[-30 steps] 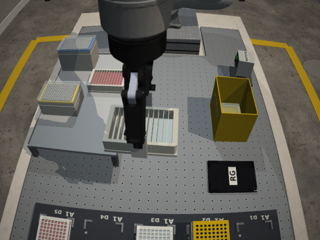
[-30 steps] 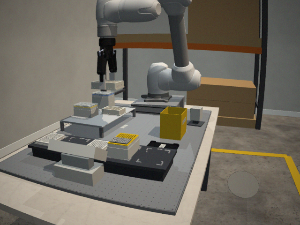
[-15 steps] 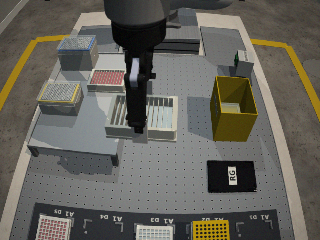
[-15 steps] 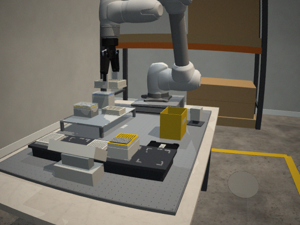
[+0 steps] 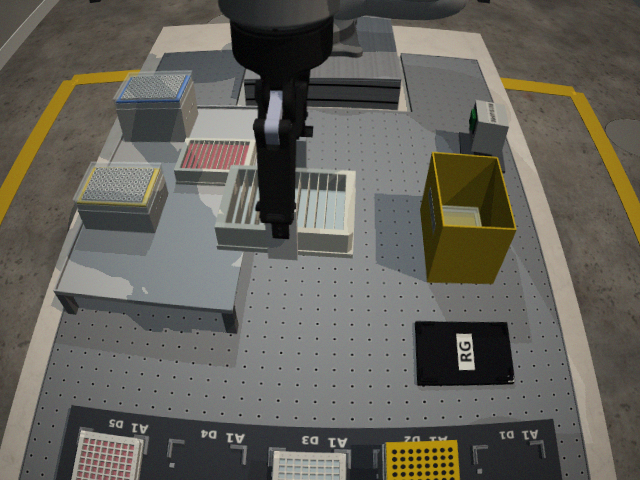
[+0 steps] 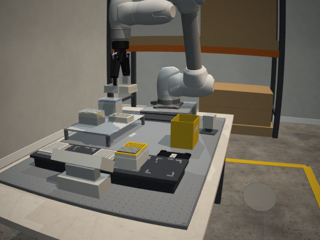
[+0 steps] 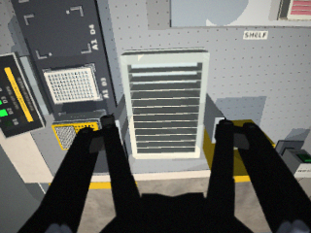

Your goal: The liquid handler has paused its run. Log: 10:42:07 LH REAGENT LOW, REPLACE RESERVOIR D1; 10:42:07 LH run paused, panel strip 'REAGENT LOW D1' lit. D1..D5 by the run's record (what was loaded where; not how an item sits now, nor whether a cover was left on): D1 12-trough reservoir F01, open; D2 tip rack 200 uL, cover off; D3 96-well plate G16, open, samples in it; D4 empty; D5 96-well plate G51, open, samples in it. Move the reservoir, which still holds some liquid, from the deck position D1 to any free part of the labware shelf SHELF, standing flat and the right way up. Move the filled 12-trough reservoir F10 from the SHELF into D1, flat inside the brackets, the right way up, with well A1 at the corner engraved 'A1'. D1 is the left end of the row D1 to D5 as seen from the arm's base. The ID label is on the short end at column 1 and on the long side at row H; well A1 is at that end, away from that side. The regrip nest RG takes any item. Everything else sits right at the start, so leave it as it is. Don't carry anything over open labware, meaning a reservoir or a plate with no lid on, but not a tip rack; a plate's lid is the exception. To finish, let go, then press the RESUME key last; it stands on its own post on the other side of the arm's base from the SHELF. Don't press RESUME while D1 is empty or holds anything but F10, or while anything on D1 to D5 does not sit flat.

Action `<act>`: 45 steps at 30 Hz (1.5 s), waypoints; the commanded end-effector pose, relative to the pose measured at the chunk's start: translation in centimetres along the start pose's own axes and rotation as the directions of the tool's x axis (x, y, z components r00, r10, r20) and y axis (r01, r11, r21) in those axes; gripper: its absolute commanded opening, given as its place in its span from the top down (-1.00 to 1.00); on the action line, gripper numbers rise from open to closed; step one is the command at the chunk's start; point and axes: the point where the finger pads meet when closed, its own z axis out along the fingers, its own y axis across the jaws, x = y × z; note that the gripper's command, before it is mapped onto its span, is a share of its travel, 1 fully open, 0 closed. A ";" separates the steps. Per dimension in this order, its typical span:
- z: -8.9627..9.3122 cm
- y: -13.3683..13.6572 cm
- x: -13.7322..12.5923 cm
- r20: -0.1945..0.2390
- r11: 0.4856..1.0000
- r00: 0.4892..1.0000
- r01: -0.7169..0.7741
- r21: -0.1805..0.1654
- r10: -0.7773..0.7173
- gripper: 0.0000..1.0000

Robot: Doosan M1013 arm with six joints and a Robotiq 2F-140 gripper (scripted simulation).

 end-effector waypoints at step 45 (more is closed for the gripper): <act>0.0 9.3 0.5 0.000 1.000 1.000 0.000 0.000 0.000 1.00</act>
